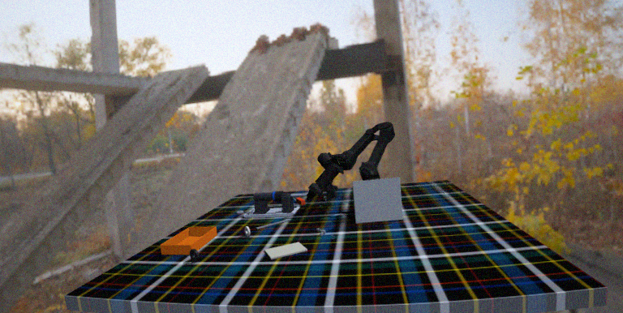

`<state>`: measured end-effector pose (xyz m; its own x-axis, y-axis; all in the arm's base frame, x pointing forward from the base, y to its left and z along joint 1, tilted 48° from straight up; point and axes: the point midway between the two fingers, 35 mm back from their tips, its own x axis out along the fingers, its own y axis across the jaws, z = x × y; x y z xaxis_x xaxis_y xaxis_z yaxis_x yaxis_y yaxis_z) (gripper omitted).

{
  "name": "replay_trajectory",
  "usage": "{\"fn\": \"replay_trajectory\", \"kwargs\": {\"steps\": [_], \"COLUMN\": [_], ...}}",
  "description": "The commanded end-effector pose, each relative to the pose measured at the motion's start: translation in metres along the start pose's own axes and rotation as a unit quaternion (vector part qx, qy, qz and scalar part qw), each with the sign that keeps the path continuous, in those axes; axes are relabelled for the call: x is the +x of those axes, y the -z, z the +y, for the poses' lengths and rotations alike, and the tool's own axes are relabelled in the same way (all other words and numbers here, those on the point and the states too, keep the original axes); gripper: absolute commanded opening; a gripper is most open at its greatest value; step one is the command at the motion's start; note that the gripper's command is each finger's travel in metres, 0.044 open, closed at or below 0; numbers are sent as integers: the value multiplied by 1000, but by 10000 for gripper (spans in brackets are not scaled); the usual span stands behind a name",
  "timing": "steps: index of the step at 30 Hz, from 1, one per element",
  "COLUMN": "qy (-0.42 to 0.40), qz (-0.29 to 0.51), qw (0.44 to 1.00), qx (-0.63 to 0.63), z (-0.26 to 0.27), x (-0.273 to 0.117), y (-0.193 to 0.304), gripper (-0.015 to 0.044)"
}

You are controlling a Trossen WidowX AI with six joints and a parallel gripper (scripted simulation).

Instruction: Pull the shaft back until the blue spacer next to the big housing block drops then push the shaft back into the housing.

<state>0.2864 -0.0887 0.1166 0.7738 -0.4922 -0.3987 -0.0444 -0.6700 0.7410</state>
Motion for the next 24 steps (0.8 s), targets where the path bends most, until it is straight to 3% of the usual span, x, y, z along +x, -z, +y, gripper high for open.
{"fn": "replay_trajectory", "kwargs": {"steps": [1, 24], "qy": [-1, -1], "qz": [1, 1], "qw": [1000, 1000], "qx": [-1, -1], "z": [1, 1], "x": [-1, -3], "y": [0, -2], "gripper": [0, 0]}}
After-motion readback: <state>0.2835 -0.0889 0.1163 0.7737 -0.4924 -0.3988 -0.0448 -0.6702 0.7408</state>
